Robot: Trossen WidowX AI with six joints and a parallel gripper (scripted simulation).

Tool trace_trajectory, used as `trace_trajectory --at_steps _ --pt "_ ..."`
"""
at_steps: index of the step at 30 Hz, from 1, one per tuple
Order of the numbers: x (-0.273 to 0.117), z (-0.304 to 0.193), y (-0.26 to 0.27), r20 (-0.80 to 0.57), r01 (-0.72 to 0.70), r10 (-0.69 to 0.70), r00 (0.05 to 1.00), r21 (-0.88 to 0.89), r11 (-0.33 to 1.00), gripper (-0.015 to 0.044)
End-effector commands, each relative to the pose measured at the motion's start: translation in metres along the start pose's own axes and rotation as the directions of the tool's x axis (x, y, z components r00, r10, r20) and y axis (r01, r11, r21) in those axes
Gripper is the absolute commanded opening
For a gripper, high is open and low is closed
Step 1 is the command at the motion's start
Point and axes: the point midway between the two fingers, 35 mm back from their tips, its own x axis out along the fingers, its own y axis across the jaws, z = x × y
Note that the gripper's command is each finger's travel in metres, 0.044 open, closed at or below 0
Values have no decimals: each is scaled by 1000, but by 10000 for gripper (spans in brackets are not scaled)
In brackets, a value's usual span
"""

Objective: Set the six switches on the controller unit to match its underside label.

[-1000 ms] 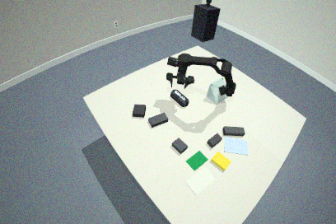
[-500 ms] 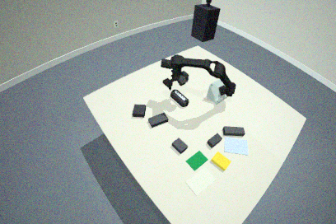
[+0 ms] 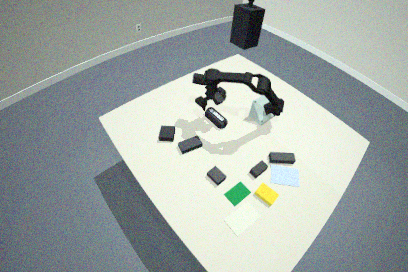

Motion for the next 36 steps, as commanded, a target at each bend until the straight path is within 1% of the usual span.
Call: trace_trajectory --at_steps 1,25,29,31,36 --pt "7 1 0 5 2 -2 1000 5 1000 440" --pt "43 2 1 6 3 -3 1000 5 1000 440" --pt "43 2 1 6 3 -3 1000 5 1000 335" --pt "43 2 1 6 3 -3 1000 5 1000 327" --pt "43 2 1 6 3 -3 1000 5 1000 327"
